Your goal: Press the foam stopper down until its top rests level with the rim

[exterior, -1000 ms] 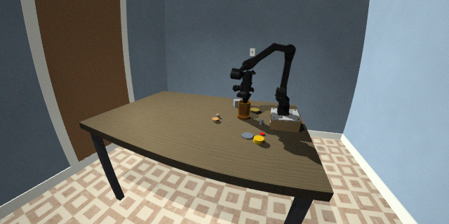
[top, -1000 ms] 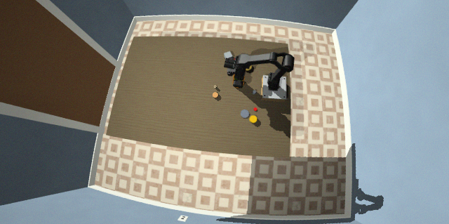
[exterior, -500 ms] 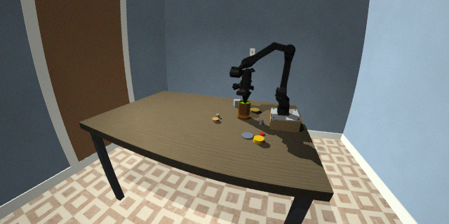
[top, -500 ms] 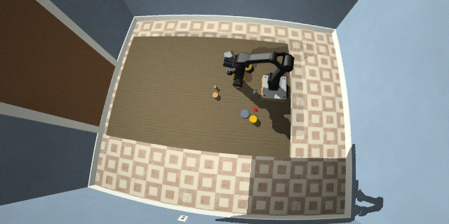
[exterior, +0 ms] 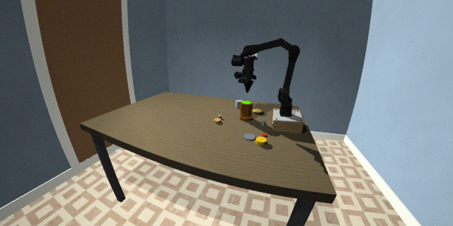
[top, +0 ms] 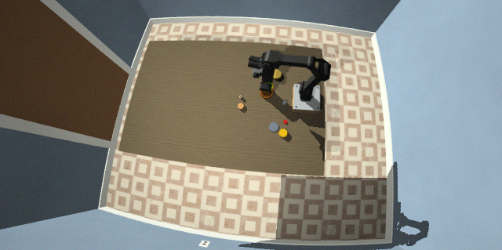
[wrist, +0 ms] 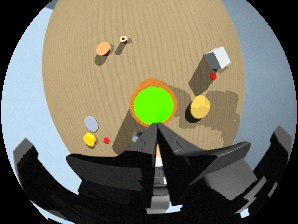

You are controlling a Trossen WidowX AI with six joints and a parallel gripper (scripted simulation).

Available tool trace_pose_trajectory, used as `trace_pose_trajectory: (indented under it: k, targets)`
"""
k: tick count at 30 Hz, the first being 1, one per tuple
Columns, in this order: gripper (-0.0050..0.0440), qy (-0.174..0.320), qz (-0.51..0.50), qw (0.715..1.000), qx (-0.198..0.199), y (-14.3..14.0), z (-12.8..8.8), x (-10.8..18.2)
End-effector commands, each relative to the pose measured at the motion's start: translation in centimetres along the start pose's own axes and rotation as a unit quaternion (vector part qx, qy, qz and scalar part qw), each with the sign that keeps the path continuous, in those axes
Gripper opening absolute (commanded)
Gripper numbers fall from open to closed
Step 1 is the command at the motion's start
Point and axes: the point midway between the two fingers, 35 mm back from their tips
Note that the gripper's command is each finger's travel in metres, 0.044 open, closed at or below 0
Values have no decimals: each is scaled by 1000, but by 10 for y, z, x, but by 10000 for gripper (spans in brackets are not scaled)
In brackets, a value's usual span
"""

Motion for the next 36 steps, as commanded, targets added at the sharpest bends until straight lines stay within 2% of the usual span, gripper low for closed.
trace_pose_trajectory:
  k: [1, 36]
  targets:
    - [0, -7, -1, 1000, 1, 0, -10, -1]
    - [0, -6, 0, 1000, 2, 0, -7, 0]
Point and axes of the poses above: the point midway between the two fingers, 35 mm back from their tips, its own z axis out along the fingers, its own y axis across the jaws, x = y × z, and after that the axes turned 11 degrees about -z, right-handed
